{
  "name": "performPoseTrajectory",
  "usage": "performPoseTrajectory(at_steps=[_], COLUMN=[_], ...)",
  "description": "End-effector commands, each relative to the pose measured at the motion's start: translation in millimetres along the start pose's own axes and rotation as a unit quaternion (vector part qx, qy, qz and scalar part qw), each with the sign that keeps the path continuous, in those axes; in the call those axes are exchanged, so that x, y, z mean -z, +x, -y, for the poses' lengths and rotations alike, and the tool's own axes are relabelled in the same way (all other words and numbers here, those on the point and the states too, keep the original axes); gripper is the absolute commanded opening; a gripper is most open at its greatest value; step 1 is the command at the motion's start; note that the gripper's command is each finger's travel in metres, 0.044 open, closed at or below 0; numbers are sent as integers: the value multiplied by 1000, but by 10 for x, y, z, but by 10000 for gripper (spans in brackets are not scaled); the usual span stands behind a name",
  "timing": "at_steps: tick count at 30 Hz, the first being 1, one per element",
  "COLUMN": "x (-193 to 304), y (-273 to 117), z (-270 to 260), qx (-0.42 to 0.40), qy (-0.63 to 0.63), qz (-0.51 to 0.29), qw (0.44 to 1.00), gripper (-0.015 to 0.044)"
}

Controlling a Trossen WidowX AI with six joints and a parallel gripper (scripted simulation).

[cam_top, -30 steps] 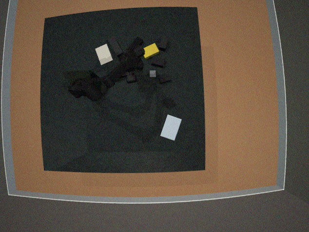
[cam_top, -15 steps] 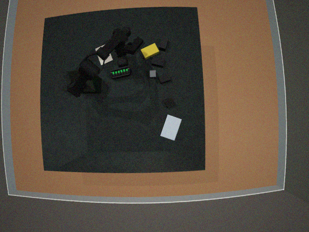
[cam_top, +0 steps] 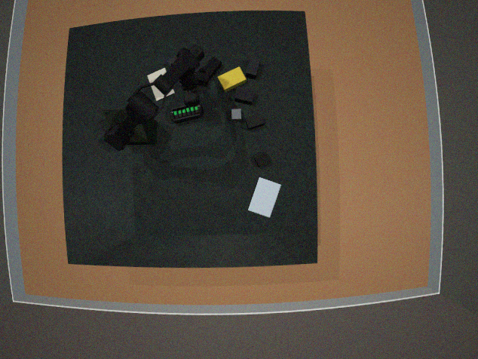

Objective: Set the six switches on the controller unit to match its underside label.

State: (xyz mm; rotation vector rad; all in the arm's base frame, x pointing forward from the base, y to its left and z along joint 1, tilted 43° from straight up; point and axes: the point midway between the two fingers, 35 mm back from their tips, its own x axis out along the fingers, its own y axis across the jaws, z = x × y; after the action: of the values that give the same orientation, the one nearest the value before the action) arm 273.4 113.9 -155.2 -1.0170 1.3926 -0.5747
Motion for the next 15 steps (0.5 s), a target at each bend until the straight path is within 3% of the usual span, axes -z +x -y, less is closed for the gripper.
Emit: performPoseTrajectory(at_steps=[1, 15], x=[13, 22], y=[79, 294], z=[-13, -68], qx=[3, 2], qy=[-3, -3], qz=[-1, 0], qw=[1000, 1000], gripper=[0, 0])
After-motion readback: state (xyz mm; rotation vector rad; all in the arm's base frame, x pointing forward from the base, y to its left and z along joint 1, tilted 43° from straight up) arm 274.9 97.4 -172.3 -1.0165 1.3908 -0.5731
